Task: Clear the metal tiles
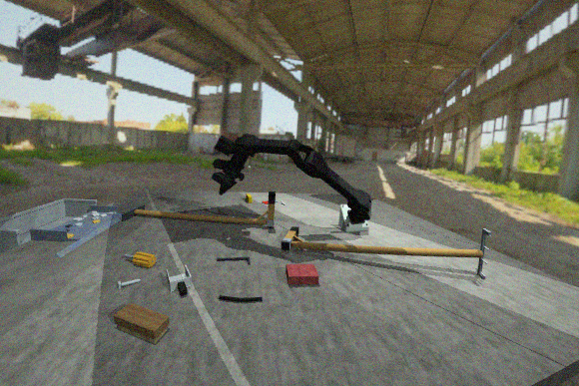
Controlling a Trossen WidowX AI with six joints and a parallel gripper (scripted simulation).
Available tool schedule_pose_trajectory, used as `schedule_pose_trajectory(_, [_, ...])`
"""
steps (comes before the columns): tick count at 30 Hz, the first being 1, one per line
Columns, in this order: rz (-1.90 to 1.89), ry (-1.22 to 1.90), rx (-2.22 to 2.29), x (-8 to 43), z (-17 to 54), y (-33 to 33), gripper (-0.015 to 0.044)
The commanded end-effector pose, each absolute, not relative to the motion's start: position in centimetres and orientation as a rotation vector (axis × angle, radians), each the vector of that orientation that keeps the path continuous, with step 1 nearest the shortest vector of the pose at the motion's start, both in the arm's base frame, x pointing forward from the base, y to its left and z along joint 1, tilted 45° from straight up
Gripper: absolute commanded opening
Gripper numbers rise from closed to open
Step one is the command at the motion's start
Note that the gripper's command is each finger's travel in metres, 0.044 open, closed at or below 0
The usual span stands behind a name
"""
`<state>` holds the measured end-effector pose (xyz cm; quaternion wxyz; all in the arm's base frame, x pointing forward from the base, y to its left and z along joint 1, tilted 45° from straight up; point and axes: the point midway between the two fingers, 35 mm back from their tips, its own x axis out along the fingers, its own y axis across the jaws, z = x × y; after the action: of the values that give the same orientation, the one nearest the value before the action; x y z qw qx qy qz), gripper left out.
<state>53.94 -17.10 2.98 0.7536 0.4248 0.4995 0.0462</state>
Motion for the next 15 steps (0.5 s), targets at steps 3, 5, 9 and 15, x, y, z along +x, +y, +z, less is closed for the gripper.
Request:
schedule_pose_trajectory(3, [0.109,1.095,0.926,53.95,2.93,-16.83,0.0000])
schedule_pose_trajectory(5, [0.108,1.094,0.926,53.94,2.95,-16.91,0.0000])
schedule_pose_trajectory(9, [0.100,1.092,0.929,53.90,2.98,-17.13,0.0000])
schedule_pose_trajectory(15, [0.100,1.092,0.929,53.90,2.98,-17.13,0.0000])
